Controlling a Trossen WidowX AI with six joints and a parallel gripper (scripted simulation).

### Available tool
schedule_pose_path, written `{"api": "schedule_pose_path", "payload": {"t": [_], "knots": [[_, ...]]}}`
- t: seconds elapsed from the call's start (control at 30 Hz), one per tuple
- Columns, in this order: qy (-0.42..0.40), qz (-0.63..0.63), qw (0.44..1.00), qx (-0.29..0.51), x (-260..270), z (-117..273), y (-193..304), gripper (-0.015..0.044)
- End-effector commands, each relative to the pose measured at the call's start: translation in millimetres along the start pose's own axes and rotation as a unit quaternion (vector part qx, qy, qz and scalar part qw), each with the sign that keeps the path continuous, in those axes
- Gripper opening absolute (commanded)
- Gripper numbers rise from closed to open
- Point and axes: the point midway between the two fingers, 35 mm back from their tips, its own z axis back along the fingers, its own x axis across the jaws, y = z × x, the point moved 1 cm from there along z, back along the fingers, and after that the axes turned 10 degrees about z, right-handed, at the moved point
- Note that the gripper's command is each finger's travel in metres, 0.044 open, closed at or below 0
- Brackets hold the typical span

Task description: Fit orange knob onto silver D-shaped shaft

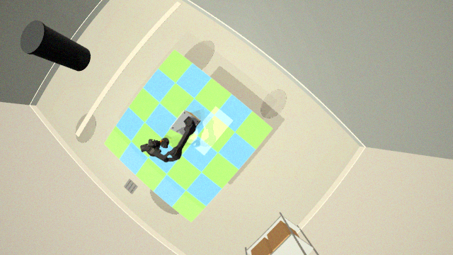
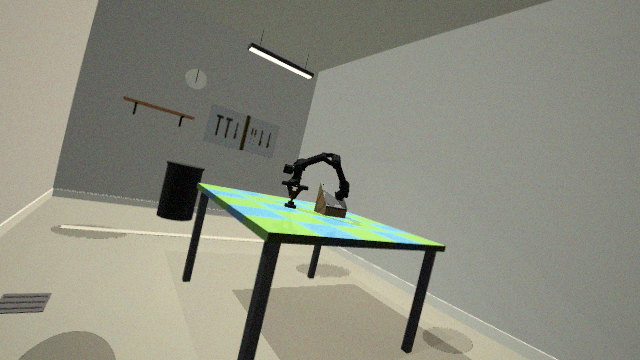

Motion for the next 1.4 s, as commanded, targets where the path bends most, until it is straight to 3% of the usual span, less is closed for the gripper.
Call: {"api": "schedule_pose_path", "payload": {"t": [0.0, 0.37, 0.6, 1.37], "knots": [[0.000, 0.003, 1.000, -0.002, -1.1, -0.6, -1.4, 0.0000], [0.000, 0.008, 1.000, -0.002, -1.7, 4.4, -2.5, 0.0000], [0.000, 0.108, 0.994, -0.002, -1.7, 2.2, -1.3, 0.0000], [0.000, 0.108, 0.994, -0.002, -0.7, -0.1, -1.5, 0.0000]]}}
